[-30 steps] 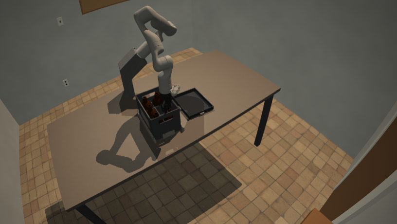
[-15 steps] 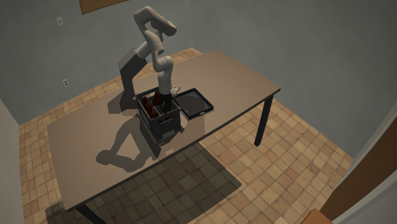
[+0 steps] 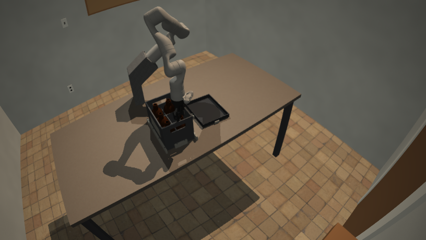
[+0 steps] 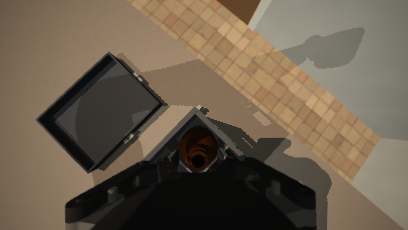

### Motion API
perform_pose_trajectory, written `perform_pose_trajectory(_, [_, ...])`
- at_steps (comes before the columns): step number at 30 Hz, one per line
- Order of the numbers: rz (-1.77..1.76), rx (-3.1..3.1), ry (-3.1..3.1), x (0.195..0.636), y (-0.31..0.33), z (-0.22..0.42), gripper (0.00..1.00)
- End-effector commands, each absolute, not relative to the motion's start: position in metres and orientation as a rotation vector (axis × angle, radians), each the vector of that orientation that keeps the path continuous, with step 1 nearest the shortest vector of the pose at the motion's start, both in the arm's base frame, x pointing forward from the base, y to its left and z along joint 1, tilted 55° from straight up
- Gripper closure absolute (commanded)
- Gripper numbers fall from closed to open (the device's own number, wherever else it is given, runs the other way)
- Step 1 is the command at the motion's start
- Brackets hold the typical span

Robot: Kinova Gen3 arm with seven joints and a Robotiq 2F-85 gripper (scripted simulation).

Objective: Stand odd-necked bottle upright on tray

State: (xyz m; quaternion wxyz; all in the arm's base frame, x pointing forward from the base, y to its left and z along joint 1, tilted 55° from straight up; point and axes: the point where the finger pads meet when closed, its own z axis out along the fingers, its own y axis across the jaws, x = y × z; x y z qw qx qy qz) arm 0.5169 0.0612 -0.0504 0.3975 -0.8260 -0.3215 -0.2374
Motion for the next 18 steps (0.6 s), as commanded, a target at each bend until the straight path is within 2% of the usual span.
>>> perform_pose_trajectory(1, [-0.603, -2.094, -0.813, 0.5174, 0.0601, -0.05, 0.36])
perform_pose_trajectory(14, [-0.603, -2.094, -0.813, 0.5174, 0.0601, -0.05, 0.36])
perform_pose_trajectory(15, [-0.603, -2.094, -0.813, 0.5174, 0.0601, -0.05, 1.0])
perform_pose_trajectory(18, [-0.603, -2.094, -0.813, 0.5174, 0.0601, -0.05, 1.0])
